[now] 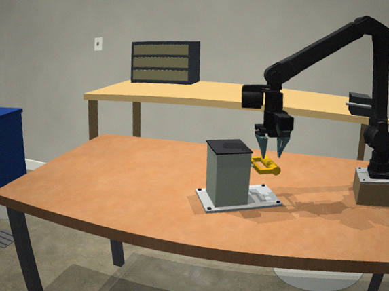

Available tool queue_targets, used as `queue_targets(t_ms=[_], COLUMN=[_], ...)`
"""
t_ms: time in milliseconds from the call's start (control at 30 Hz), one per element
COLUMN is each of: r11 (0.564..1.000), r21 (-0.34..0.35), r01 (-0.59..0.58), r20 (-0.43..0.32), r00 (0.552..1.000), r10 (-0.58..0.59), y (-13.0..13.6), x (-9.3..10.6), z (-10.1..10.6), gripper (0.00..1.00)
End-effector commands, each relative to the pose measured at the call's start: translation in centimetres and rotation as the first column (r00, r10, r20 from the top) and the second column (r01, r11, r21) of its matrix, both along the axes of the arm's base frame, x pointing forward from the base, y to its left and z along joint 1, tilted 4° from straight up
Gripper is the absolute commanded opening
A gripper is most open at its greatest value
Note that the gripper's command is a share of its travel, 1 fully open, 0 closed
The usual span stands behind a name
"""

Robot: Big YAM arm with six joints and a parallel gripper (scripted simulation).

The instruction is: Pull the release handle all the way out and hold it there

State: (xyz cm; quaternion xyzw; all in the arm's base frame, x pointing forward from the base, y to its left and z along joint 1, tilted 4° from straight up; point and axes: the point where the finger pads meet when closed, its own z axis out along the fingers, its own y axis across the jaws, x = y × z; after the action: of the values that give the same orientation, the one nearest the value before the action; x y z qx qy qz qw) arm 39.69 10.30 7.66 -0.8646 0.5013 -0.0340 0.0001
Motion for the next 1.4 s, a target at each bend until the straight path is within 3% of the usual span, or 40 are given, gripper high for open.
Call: queue_targets(t_ms=[0,767,1367], r11=[1.000,1.000,1.000], r21=[0.004,0.004,0.004], r01=[-0.014,-0.004,-0.014], r20=[0.029,0.027,0.029], r00=[0.999,1.000,0.999], r10=[0.014,0.004,0.014], y=[0.29,-0.07,0.21], x=[0.66,1.43,0.92], z=[0.80,0.80,0.82], gripper=[0.53,0.53,0.53])
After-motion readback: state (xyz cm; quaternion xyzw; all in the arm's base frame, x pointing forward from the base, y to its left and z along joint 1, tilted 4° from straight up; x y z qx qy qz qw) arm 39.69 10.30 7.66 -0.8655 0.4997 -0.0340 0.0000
